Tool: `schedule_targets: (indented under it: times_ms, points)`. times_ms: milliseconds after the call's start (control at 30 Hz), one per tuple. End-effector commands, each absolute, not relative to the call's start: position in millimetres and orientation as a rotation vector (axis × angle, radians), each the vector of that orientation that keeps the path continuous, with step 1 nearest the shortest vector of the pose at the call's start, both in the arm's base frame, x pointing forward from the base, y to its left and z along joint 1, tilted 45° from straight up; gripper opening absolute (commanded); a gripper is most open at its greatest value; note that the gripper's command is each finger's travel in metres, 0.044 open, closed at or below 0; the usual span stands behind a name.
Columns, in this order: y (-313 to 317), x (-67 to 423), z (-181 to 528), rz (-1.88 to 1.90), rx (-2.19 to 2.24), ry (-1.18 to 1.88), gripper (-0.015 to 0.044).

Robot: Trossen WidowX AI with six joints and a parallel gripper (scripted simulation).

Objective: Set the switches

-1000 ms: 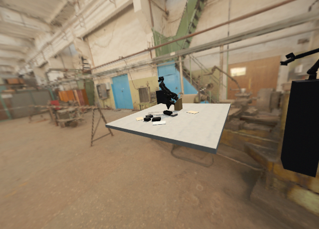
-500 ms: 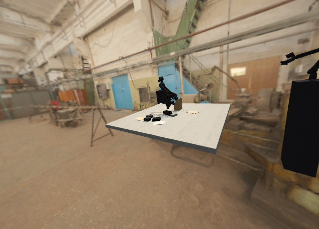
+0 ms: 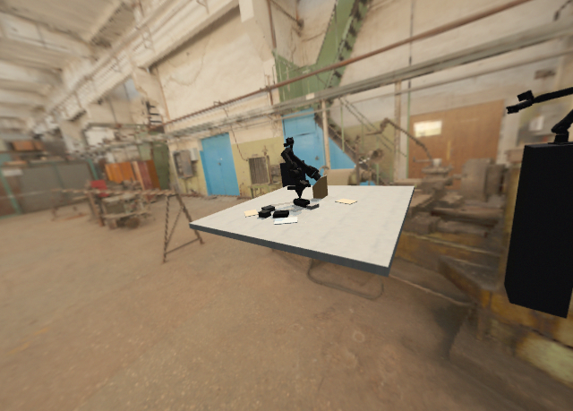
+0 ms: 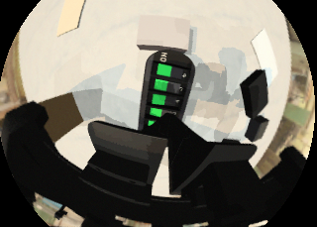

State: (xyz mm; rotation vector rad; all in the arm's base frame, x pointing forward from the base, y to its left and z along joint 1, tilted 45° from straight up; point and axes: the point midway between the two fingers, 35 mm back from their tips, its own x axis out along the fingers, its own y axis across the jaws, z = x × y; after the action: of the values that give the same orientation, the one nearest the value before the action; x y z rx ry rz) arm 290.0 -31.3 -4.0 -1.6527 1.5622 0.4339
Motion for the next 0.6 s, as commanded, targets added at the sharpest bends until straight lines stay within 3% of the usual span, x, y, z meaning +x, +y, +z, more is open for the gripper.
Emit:
schedule_targets:
  times_ms: [0,567]
  points:
    - [-25.4,307.8,-8.4,0.472,-1.591,1.624,0.0]
    - [-10.1,357.4,-25.7,0.547,-1.371,1.886,0.0]
